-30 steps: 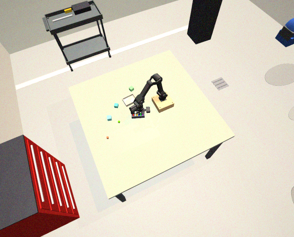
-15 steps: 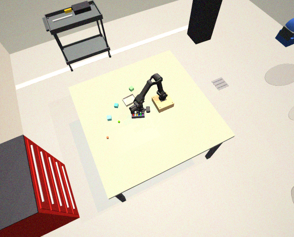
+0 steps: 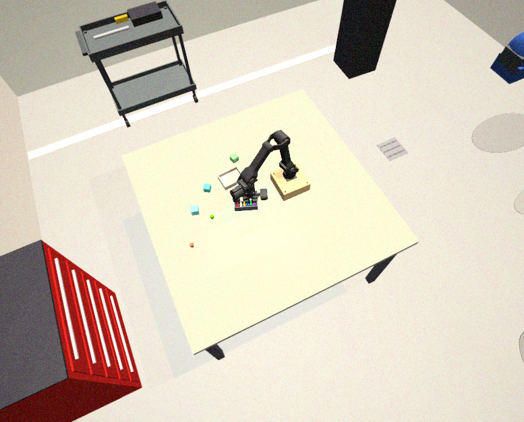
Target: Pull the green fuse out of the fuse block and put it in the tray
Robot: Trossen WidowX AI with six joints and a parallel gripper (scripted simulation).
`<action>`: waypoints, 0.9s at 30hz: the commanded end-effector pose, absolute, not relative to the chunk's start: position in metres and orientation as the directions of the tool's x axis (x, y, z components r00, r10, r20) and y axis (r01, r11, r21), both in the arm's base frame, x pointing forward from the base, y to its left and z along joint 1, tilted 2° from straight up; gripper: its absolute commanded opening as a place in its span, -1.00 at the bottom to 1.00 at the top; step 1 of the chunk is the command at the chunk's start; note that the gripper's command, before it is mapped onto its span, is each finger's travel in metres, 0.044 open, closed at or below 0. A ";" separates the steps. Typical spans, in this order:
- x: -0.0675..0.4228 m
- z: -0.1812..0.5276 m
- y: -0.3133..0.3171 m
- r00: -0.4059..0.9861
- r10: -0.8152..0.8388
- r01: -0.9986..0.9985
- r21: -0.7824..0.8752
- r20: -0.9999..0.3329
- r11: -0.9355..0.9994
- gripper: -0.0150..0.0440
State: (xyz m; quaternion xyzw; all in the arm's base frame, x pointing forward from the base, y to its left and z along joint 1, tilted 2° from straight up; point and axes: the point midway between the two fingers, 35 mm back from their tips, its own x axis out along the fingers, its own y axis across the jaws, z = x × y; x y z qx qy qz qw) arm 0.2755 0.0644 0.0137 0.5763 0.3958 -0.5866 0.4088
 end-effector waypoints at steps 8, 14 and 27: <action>0.277 0.022 0.065 0.006 -0.023 0.936 0.013 -1.000 -0.352 -0.49; 0.277 0.025 0.065 0.005 -0.024 0.936 0.013 -1.000 -0.352 -0.49; 0.276 0.031 0.065 0.005 -0.024 0.936 0.013 -1.000 -0.351 -0.49</action>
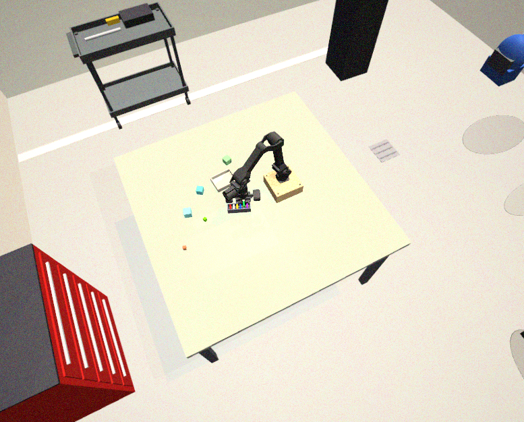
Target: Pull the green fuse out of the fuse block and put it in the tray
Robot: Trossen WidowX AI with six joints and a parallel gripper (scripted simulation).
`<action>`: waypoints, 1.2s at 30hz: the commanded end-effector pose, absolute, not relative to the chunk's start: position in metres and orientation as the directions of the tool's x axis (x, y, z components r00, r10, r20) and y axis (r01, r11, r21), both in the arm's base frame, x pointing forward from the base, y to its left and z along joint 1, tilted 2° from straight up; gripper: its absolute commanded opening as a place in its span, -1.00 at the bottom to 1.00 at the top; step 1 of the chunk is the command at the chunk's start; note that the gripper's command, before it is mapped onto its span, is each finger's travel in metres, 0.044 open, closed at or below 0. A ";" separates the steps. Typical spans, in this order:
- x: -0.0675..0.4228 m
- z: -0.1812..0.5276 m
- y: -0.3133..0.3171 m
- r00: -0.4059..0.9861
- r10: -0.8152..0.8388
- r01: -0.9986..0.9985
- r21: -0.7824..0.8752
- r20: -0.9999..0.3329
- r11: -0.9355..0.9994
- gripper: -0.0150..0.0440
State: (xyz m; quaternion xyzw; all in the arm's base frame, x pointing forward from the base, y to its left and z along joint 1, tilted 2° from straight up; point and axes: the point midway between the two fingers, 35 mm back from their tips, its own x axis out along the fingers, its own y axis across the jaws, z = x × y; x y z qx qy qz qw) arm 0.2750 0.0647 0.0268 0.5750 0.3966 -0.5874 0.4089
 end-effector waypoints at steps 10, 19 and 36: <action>0.276 0.036 0.065 0.005 -0.025 0.936 0.013 -1.000 -0.351 -0.49; 0.276 0.041 0.065 0.005 -0.025 0.936 0.013 -1.000 -0.350 -0.49; 0.276 0.060 0.065 0.005 -0.025 0.937 0.013 -1.000 -0.350 -0.49</action>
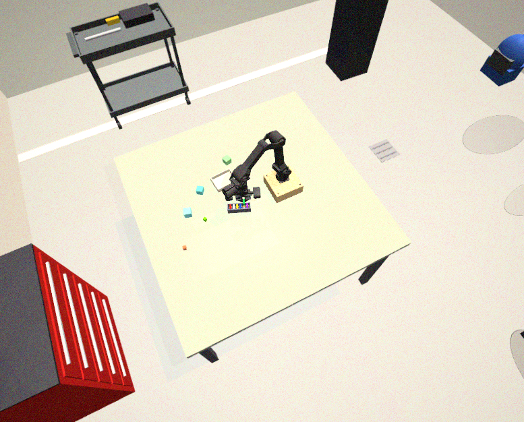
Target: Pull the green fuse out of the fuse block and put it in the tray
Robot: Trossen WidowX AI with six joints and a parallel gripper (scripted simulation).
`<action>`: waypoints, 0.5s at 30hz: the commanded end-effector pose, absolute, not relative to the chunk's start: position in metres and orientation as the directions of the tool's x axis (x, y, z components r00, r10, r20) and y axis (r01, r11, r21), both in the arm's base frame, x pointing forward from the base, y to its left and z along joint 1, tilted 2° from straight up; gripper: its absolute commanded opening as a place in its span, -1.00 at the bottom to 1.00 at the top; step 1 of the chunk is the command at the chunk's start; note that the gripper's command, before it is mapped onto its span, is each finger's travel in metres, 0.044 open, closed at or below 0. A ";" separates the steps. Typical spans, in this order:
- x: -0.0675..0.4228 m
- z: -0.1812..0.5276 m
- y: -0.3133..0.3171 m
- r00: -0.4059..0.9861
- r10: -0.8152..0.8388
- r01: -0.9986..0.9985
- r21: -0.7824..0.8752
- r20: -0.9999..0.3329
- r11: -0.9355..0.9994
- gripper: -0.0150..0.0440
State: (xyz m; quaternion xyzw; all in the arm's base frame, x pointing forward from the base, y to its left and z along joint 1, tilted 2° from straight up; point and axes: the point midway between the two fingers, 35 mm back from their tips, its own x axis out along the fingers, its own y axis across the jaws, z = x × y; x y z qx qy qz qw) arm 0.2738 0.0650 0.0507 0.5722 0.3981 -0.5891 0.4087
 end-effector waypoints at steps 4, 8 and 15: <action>0.276 0.063 0.065 0.005 -0.025 0.937 0.013 -1.000 -0.350 -0.49; 0.276 0.063 0.065 0.005 -0.025 0.937 0.013 -1.000 -0.350 -0.49; 0.287 0.064 0.045 0.006 -0.026 0.936 0.015 -1.000 -0.350 -0.49</action>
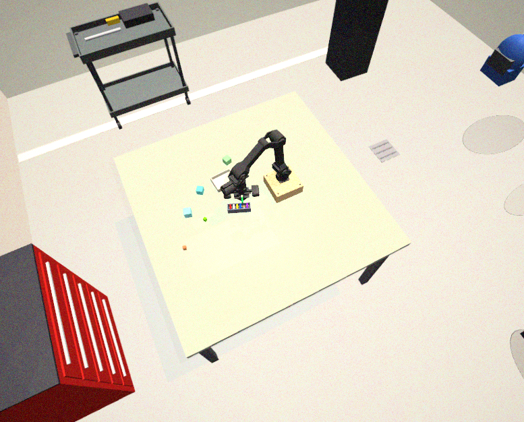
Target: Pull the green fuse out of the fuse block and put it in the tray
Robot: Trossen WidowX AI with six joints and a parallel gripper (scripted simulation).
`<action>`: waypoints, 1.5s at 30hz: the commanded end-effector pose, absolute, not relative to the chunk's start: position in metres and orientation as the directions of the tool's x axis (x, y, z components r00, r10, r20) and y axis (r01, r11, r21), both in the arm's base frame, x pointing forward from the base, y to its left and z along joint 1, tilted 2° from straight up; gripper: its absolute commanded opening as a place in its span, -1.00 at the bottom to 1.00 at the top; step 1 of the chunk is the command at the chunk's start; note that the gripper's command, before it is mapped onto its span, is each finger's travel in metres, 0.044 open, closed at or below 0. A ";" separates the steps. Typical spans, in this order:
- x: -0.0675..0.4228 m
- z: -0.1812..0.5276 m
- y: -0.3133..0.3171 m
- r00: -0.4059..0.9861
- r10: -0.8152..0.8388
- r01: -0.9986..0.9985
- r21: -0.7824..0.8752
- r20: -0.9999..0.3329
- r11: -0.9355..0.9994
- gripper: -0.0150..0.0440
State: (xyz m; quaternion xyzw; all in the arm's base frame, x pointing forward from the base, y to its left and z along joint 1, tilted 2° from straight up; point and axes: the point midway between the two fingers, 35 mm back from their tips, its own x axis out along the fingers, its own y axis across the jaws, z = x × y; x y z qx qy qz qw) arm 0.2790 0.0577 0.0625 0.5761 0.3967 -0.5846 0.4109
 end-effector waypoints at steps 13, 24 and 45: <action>0.310 0.068 -0.023 0.009 -0.031 0.936 0.019 -0.999 -0.350 -0.49; 0.317 0.070 -0.086 0.010 -0.037 0.936 0.022 -0.999 -0.350 -0.49; 0.308 0.067 -0.162 0.008 -0.046 0.936 0.023 -0.999 -0.350 -0.49</action>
